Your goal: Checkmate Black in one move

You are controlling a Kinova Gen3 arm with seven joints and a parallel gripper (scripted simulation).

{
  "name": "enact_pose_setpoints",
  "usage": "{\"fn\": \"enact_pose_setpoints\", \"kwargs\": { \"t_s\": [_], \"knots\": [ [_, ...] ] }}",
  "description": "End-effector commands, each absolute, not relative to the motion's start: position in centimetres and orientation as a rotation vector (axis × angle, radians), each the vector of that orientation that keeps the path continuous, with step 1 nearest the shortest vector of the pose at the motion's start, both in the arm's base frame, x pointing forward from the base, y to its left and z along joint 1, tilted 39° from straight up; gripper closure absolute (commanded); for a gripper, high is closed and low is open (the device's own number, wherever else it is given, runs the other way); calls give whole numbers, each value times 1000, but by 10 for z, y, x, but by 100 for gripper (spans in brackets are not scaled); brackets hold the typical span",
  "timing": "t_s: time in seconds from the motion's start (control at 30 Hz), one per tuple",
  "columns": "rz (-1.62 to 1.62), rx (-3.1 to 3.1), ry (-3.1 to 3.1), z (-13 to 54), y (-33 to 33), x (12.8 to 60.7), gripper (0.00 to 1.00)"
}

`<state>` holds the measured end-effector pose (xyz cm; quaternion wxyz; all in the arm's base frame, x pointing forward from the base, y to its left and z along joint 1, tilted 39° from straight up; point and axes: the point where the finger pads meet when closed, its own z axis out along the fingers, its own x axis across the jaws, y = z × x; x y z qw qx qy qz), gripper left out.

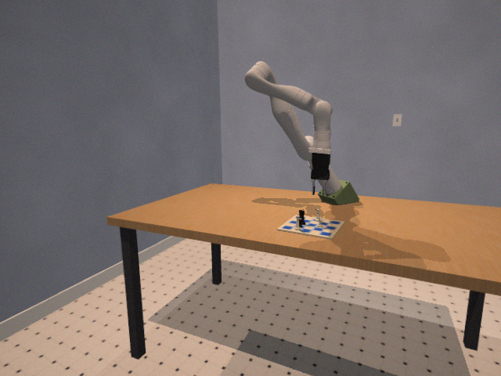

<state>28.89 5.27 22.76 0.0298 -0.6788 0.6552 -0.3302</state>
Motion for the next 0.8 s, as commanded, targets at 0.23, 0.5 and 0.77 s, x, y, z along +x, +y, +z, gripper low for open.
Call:
{"fn": "enact_pose_setpoints", "kwargs": {
  "t_s": [0.23, 0.5, 0.77],
  "knots": [
    [-1018, -2093, 2019, 228, 53, 289, 21],
    [-1018, -2093, 2019, 227, 53, 290, 21],
    [-1017, -2094, 2020, 223, 50, 292, 21]
  ]
}}
